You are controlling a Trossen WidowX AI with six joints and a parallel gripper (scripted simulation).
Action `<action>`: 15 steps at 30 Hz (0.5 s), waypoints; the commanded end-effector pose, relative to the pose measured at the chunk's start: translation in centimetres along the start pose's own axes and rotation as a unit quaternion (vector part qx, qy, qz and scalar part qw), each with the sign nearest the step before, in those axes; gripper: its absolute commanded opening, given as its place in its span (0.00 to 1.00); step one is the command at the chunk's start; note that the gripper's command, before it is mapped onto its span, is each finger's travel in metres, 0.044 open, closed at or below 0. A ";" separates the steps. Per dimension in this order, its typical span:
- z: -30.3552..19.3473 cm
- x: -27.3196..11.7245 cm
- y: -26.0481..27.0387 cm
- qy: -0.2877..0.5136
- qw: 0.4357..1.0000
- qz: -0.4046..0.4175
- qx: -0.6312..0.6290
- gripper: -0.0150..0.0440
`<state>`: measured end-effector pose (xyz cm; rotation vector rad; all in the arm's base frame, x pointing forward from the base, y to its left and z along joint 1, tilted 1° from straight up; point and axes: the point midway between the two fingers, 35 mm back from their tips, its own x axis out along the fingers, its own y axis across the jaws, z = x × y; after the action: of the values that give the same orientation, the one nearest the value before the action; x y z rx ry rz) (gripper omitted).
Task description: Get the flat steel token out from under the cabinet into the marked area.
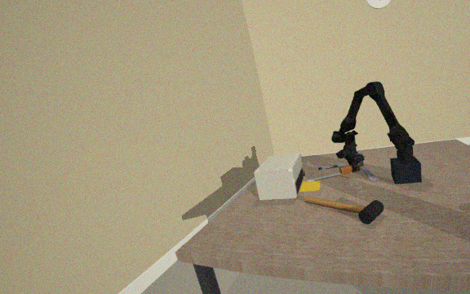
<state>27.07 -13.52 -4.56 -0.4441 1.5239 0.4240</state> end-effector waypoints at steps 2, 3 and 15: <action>0.8 0.0 -0.1 0.000 1.000 0.000 0.003 0.25; 1.0 0.0 -0.1 0.001 1.000 0.000 0.003 0.25; 3.0 0.0 -0.1 0.001 1.000 0.001 0.006 0.25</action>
<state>29.04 -12.26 -4.50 -0.4330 1.5268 0.4195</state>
